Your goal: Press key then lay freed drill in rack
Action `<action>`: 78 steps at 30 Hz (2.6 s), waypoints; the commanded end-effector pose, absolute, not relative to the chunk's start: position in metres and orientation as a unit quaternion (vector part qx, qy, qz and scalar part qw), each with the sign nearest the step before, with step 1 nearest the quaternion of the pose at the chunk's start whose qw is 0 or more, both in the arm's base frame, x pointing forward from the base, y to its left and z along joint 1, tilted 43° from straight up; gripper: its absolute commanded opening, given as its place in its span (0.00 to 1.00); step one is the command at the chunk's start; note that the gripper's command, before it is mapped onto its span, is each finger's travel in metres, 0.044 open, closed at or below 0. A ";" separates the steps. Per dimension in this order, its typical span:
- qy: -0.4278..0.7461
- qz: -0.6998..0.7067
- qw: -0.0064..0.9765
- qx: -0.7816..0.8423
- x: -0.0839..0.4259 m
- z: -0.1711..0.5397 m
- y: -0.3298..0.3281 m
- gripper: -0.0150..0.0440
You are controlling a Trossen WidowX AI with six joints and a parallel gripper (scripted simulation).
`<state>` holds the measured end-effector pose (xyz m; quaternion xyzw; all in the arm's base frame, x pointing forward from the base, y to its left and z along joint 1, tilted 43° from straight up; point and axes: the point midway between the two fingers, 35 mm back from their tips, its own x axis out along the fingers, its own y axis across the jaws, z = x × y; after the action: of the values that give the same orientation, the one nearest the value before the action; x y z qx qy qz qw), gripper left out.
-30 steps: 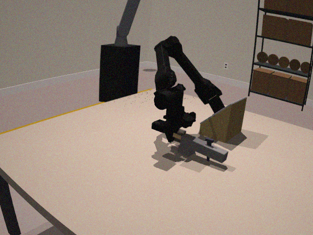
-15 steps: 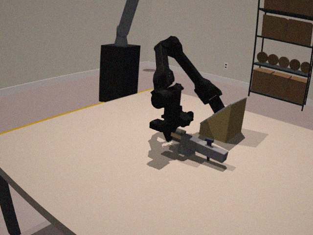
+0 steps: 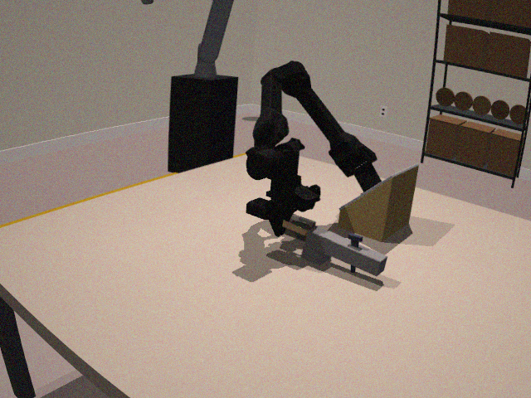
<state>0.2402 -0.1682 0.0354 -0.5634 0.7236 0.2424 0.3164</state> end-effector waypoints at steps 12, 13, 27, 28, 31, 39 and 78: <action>0.722 0.241 0.316 -0.566 0.240 0.054 -0.183 0.25; 0.722 0.241 0.316 -0.566 0.239 0.056 -0.184 0.25; 0.722 0.241 0.316 -0.566 0.236 0.065 -0.188 0.25; 0.722 0.241 0.316 -0.566 0.236 0.065 -0.188 0.25; 0.722 0.241 0.316 -0.566 0.236 0.066 -0.187 0.25; 0.722 0.241 0.316 -0.566 0.235 0.068 -0.184 0.25; 0.722 0.241 0.316 -0.566 0.233 0.079 -0.171 0.25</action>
<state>0.2316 -0.1729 0.0770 -0.5643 0.7231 0.2433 0.3155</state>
